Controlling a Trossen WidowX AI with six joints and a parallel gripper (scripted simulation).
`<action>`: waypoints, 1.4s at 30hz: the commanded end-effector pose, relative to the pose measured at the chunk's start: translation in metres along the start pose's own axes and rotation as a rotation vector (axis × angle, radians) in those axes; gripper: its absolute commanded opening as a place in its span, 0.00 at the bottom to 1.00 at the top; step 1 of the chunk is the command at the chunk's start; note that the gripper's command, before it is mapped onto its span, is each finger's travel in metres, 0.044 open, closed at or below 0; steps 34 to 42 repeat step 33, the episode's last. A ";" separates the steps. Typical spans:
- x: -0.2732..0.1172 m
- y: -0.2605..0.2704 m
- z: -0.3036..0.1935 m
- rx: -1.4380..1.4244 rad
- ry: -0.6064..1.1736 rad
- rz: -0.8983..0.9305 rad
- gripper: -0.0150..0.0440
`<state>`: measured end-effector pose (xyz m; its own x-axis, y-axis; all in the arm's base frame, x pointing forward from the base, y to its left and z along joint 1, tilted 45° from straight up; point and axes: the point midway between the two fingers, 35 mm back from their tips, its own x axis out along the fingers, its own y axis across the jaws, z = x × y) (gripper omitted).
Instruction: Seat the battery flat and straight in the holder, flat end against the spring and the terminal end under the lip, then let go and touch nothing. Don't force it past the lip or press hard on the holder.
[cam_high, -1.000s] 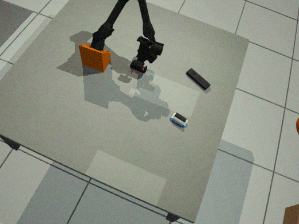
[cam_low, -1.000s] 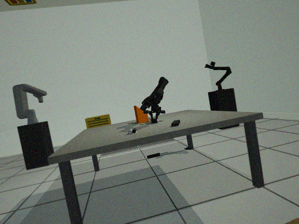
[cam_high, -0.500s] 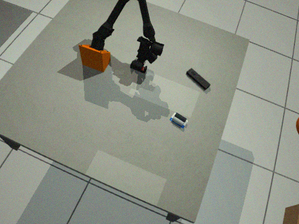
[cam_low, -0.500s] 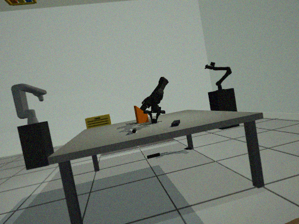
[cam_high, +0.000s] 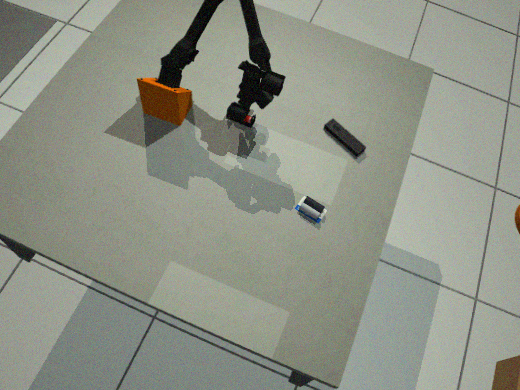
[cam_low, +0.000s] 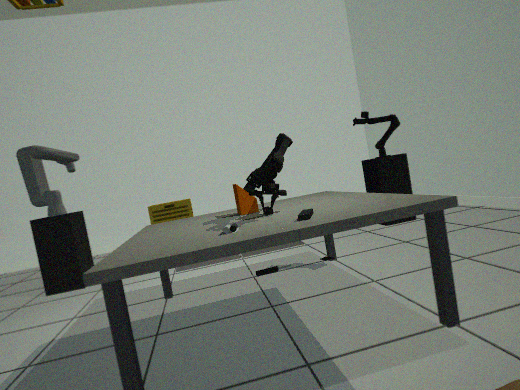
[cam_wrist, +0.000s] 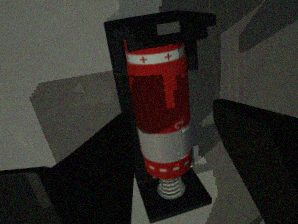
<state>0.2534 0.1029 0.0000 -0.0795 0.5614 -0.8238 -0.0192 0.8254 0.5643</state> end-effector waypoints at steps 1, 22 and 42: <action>-0.001 0.000 0.000 0.000 0.000 0.000 0.61; -0.074 -0.017 -0.004 -0.009 -0.009 -0.005 1.00; -0.074 -0.017 -0.004 -0.009 -0.009 -0.005 1.00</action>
